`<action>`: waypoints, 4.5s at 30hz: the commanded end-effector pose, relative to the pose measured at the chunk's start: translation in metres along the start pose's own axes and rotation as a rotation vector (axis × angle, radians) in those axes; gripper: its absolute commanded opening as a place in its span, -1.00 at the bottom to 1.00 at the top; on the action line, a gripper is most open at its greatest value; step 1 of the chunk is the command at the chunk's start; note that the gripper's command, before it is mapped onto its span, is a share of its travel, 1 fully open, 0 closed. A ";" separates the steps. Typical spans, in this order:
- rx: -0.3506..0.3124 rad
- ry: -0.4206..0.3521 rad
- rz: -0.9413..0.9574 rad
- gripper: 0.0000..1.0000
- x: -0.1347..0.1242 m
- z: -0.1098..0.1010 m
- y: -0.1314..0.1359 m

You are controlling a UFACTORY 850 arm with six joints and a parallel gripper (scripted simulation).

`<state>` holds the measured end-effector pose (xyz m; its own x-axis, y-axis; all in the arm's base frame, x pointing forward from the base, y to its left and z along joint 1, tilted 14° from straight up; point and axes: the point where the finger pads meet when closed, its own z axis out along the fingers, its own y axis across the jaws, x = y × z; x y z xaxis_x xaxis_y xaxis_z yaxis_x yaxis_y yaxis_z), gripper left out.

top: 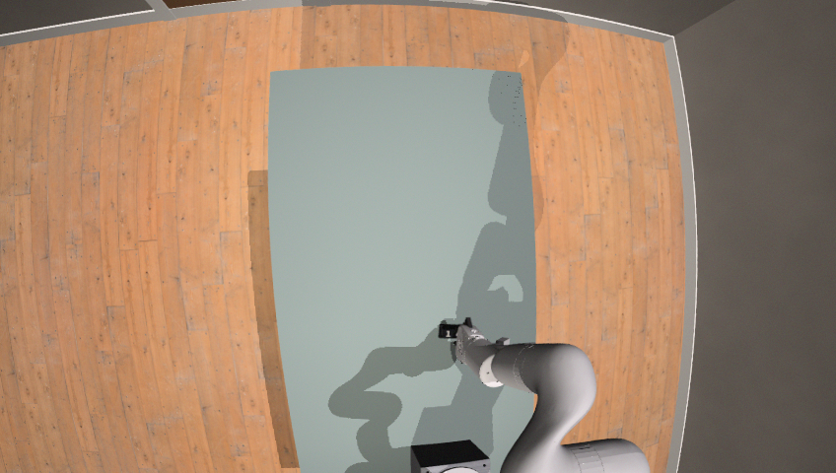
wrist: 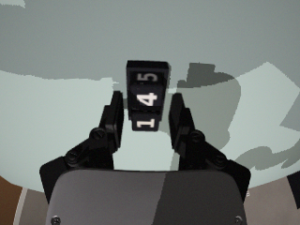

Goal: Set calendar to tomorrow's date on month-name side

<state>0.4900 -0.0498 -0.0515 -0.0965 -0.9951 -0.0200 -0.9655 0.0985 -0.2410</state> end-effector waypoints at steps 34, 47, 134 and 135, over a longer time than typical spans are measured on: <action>0.001 0.000 0.000 -0.05 0.000 0.000 -0.001; 0.001 0.000 0.000 -0.05 0.000 0.003 -0.001; 0.001 0.000 0.000 -0.47 0.000 0.026 -0.001; 0.001 0.000 0.000 -0.47 0.000 0.026 -0.001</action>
<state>0.4966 -0.0500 -0.0769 -0.0965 -0.9951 -0.0200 -0.9655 0.0985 -0.2409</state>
